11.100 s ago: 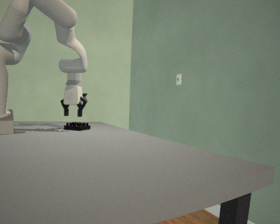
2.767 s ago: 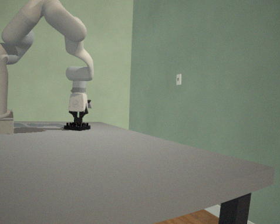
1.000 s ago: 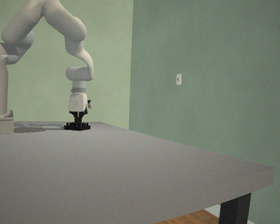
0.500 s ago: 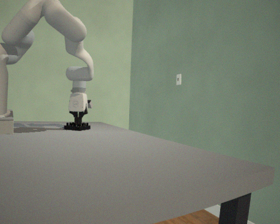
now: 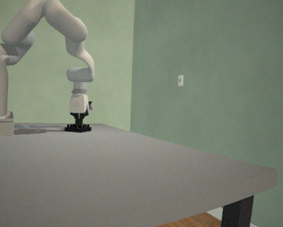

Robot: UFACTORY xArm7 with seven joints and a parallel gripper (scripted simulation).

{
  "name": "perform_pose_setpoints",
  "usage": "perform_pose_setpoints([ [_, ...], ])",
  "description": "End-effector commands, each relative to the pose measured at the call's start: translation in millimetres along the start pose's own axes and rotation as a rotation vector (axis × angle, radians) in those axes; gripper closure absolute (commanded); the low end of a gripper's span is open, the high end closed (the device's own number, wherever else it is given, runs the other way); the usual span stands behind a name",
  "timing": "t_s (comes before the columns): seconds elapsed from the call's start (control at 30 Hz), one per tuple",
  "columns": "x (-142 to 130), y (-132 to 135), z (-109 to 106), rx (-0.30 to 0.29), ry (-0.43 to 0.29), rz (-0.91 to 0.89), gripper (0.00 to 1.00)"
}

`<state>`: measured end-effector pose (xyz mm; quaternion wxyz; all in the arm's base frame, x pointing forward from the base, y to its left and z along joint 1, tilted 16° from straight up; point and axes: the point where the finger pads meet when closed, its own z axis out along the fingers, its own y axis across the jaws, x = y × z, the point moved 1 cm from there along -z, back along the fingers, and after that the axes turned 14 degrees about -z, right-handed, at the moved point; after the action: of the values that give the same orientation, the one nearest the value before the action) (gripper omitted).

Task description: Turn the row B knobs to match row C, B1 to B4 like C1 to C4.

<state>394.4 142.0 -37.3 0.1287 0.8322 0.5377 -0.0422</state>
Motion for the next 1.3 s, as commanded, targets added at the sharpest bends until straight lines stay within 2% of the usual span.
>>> perform_pose_setpoints([
  [0.0,1.2,0.6,-1.3,-0.002,0.003,0.019,0.92],
  [0.5,1.2,0.6,-1.3,-0.002,0.003,0.167,0.92],
  [0.97,1.2,0.6,-1.3,-0.002,0.003,0.405,0.92],
  [1.27,1.2,0.6,-1.3,-0.001,0.003,0.63,0.92],
])
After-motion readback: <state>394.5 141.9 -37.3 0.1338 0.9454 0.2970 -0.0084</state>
